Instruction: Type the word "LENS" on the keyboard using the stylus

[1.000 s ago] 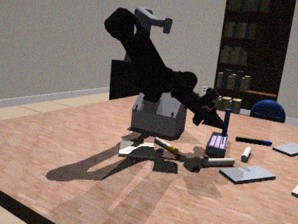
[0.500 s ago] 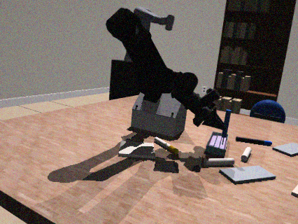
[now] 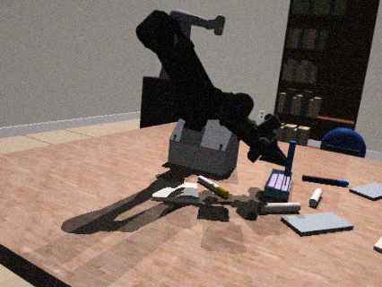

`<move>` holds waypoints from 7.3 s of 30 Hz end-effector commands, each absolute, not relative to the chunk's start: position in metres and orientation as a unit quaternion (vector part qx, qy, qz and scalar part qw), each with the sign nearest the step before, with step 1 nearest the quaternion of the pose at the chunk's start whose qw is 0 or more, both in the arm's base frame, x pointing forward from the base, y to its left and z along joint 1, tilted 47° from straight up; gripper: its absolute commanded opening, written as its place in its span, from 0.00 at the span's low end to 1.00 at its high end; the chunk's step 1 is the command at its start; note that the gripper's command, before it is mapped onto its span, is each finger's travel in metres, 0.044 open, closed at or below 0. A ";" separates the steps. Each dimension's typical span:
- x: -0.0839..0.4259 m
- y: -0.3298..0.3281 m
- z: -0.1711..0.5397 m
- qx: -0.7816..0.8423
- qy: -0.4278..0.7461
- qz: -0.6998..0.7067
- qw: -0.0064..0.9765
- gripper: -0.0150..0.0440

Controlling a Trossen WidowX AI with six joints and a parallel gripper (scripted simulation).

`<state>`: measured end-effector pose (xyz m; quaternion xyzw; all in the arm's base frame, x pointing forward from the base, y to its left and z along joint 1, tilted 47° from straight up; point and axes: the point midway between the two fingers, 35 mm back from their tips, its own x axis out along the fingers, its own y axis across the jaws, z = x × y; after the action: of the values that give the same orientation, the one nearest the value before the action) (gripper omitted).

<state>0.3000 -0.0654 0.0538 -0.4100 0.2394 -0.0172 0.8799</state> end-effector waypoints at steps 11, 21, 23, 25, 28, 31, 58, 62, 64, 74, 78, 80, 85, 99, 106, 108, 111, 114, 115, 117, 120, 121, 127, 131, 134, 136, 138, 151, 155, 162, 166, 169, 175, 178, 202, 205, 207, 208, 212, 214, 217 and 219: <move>0.300 -0.066 0.056 -0.412 0.237 -0.014 0.880 0.39; 0.300 -0.066 0.055 -0.412 0.237 -0.014 0.880 0.39; 0.300 -0.067 0.055 -0.412 0.237 -0.014 0.880 0.39; 0.301 -0.068 0.054 -0.412 0.237 -0.014 0.879 0.39; 0.301 -0.070 0.052 -0.412 0.237 -0.014 0.879 0.39; 0.301 -0.070 0.051 -0.412 0.237 -0.014 0.879 0.39; 0.301 -0.079 0.043 -0.413 0.237 -0.014 0.879 0.39; 0.301 -0.080 0.042 -0.413 0.238 -0.014 0.879 0.39; 0.301 -0.080 0.042 -0.413 0.238 -0.014 0.879 0.39; 0.301 -0.078 0.044 -0.413 0.238 -0.014 0.879 0.39; 0.302 -0.073 0.048 -0.412 0.238 -0.014 0.879 0.39; 0.302 -0.070 0.051 -0.412 0.238 -0.014 0.879 0.39; 0.301 -0.062 0.059 -0.412 0.237 -0.014 0.880 0.39; 0.300 -0.038 0.055 -0.420 0.254 0.025 0.871 0.36; 0.296 0.001 0.026 -0.439 0.291 0.125 0.841 0.28; 0.293 0.012 0.018 -0.445 0.301 0.153 0.829 0.26; 0.288 0.028 0.006 -0.453 0.316 0.194 0.811 0.25; 0.284 0.035 0.000 -0.457 0.323 0.214 0.801 0.25; 0.284 0.035 0.000 -0.457 0.323 0.214 0.801 0.25; 0.284 0.035 0.000 -0.457 0.323 0.214 0.801 0.25; 0.284 0.035 0.000 -0.457 0.323 0.214 0.801 0.25; 0.284 0.035 0.000 -0.457 0.323 0.214 0.801 0.25; 0.284 0.034 -0.001 -0.457 0.323 0.214 0.801 0.25; 0.285 0.028 -0.006 -0.457 0.323 0.214 0.801 0.25; 0.284 0.024 -0.009 -0.457 0.322 0.214 0.801 0.25; 0.285 0.024 -0.010 -0.457 0.323 0.214 0.801 0.25; 0.285 0.022 -0.011 -0.458 0.323 0.214 0.801 0.25; 0.285 0.009 -0.023 -0.458 0.323 0.214 0.800 0.25; 0.285 0.009 -0.023 -0.458 0.323 0.214 0.800 0.25; 0.285 0.009 -0.023 -0.458 0.323 0.214 0.800 0.25; 0.285 0.010 -0.023 -0.458 0.323 0.214 0.800 0.34; 0.286 0.010 -0.024 -0.458 0.323 0.214 0.800 0.39; 0.286 0.010 -0.024 -0.458 0.323 0.214 0.800 0.39; 0.286 0.010 -0.024 -0.458 0.323 0.214 0.800 0.39; 0.286 0.007 -0.026 -0.458 0.323 0.214 0.800 0.39; 0.286 0.005 -0.027 -0.458 0.323 0.214 0.800 0.39; 0.286 0.004 -0.028 -0.458 0.323 0.214 0.800 0.39; 0.286 0.004 -0.029 -0.458 0.323 0.214 0.800 0.39; 0.286 0.002 -0.030 -0.458 0.323 0.214 0.800 0.39; 0.286 0.001 -0.031 -0.458 0.323 0.214 0.800 0.39; 0.286 0.000 -0.032 -0.458 0.323 0.214 0.800 0.39; 0.286 0.000 -0.032 -0.458 0.323 0.214 0.800 0.39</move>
<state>0.2872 -0.0003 -0.0296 -0.4571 0.3235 0.2097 0.8015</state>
